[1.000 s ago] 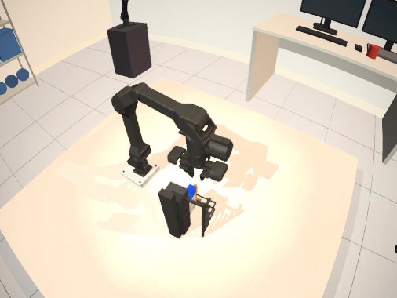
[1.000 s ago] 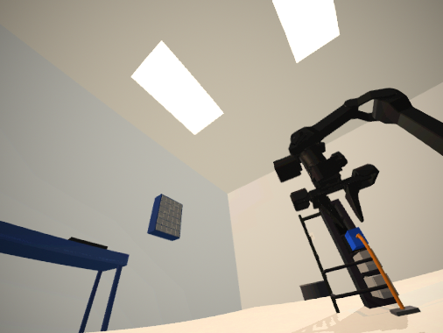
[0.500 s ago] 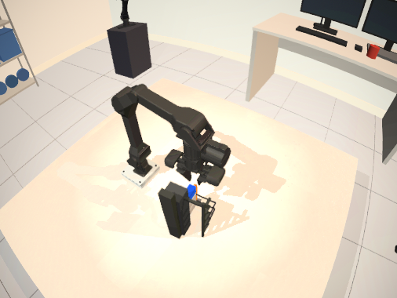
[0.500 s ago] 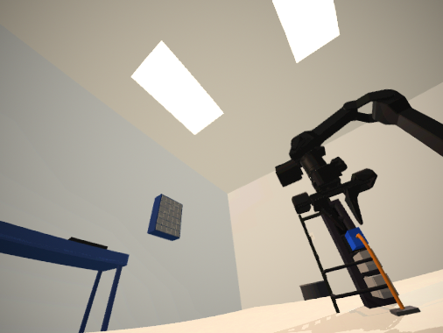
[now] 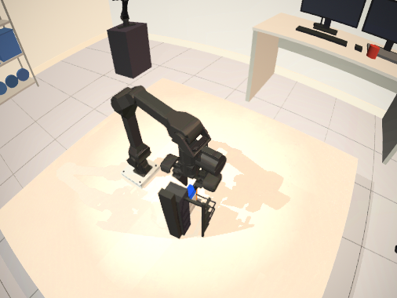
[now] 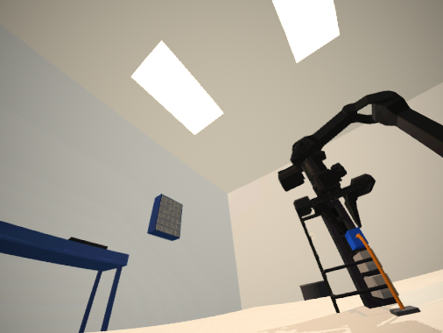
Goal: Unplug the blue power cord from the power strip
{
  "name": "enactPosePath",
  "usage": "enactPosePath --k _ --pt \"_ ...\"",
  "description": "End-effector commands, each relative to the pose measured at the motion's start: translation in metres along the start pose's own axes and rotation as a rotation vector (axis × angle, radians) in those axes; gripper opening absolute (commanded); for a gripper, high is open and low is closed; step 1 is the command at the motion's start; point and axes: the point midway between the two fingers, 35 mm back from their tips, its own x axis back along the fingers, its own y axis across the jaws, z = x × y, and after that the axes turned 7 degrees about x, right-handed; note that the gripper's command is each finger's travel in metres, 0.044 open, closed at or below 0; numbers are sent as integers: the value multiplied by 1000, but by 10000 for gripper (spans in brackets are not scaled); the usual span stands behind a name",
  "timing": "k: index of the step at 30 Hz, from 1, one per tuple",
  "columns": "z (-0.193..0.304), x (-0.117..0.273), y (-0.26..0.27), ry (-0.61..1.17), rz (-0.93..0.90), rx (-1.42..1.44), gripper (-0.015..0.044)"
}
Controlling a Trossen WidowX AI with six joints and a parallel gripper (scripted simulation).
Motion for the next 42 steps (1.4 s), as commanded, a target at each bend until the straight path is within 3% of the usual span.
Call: enactPosePath --k 1,12,16,24,42 --pt "2 -1 1 3 -3 6 160" --pt "2 -12 1 3 -3 6 160" --pt "1 -10 1 -1 -2 1 55" --pt "1 -10 1 -1 -2 1 2" --pt "-23 -10 -5 -2 -2 3 0"
